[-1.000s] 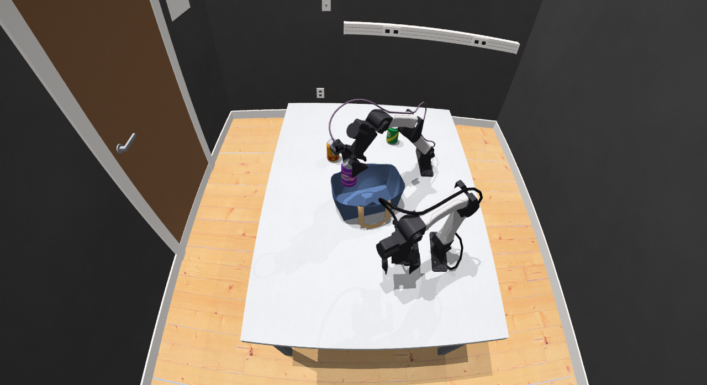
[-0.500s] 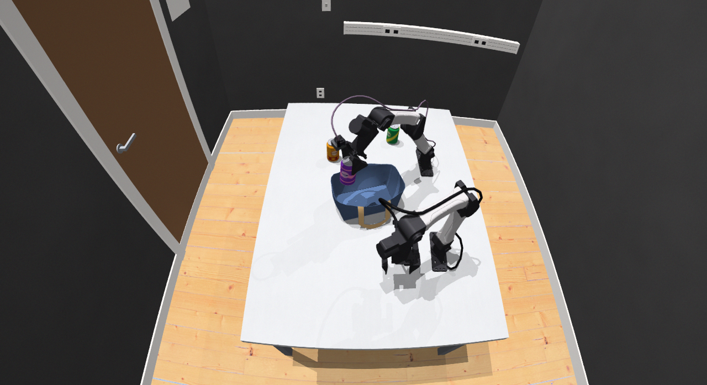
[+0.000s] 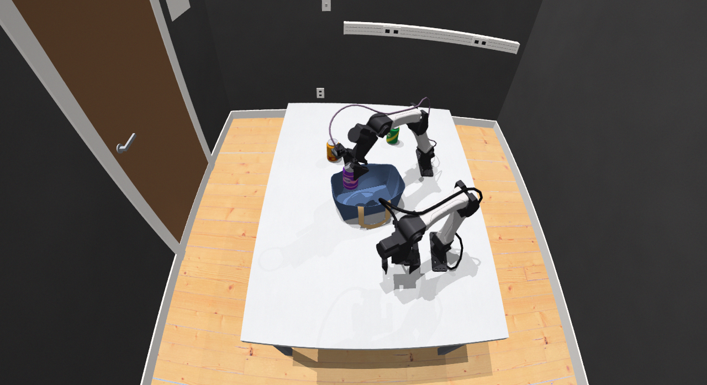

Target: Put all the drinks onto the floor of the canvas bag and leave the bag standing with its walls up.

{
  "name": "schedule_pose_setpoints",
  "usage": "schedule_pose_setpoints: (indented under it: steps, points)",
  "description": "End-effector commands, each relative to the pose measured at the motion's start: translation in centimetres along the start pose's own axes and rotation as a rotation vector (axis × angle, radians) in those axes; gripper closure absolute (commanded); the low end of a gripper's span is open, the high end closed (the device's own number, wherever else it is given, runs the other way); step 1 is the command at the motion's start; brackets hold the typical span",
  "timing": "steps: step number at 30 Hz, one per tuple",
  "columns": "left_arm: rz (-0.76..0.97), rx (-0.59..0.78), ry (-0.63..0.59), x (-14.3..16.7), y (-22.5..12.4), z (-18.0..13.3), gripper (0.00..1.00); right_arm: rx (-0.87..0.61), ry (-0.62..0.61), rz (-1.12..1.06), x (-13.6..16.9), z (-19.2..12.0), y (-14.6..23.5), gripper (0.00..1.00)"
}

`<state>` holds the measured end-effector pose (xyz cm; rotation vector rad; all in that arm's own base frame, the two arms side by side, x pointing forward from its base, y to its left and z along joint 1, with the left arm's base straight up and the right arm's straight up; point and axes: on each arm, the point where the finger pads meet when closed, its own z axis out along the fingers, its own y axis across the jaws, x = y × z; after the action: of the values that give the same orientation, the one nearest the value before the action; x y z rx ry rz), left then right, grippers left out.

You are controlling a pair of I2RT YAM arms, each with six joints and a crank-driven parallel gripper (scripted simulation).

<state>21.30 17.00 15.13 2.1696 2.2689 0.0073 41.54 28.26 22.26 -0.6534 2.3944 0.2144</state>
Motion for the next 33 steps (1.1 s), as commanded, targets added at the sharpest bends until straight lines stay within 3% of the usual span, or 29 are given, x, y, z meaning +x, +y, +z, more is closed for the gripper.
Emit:
schedule_pose_setpoints:
  steps: [1,3,4,7,33]
  points:
    - [-0.003,-0.046,0.015,-0.1,0.2,-0.9,0.00,-0.012,-0.179,0.000,-5.1,-1.1,0.1,0.26]
    - [-0.003,-0.046,0.015,-0.1,0.2,-0.9,0.00,-0.018,-0.257,0.007,-6.5,-3.8,-0.1,0.26]
    - [-0.003,-0.046,0.015,-0.1,0.2,-0.9,0.00,-0.014,-0.200,0.006,-4.7,-1.9,-0.3,0.26]
    - [-0.003,-0.046,0.015,-0.1,0.2,-0.9,0.00,-0.006,-0.176,0.008,-3.7,-1.6,-0.4,0.26]
    - [-0.003,-0.046,0.015,-0.1,0.2,-0.9,0.00,0.002,-0.169,0.010,-2.0,0.5,0.2,0.26]
